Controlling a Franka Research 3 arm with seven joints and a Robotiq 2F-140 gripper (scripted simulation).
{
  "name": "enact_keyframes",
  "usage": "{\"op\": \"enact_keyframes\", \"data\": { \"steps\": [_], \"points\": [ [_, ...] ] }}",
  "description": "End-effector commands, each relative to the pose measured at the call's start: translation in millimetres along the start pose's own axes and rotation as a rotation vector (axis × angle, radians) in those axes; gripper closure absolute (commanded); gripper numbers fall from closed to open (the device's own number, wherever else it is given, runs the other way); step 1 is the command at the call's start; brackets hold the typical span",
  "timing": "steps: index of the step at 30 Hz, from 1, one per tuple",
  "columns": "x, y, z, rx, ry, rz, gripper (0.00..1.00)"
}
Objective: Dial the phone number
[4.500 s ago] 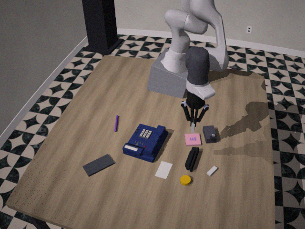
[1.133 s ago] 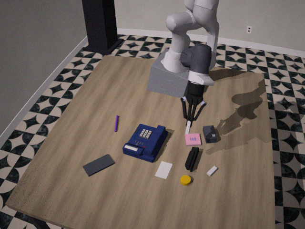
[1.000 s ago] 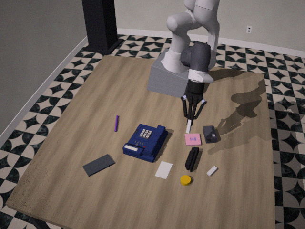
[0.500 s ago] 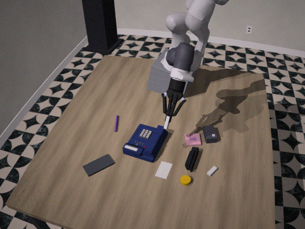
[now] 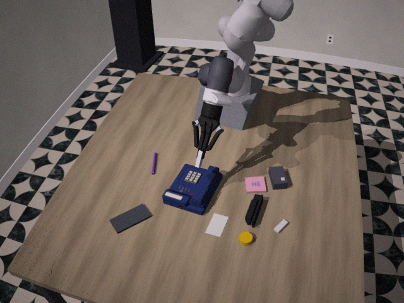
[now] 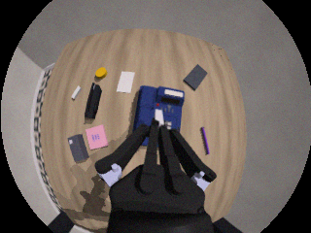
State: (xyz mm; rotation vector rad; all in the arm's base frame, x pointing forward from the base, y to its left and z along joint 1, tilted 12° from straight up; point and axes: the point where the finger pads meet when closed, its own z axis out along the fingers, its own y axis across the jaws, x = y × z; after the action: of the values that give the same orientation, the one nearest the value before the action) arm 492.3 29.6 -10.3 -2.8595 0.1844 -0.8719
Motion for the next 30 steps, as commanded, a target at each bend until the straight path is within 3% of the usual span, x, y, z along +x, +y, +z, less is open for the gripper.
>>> {"op": "enact_keyframes", "data": {
  "steps": [1, 15, 30],
  "points": [
    [4.1, -0.6, -0.1, 0.046, 0.022, -0.016, 1.00],
    [-2.9, 46.2, 8.7, 0.046, 0.022, -0.016, 1.00],
    [-4.8, 59.1, 11.1, 0.046, 0.022, -0.016, 1.00]
  ]
}}
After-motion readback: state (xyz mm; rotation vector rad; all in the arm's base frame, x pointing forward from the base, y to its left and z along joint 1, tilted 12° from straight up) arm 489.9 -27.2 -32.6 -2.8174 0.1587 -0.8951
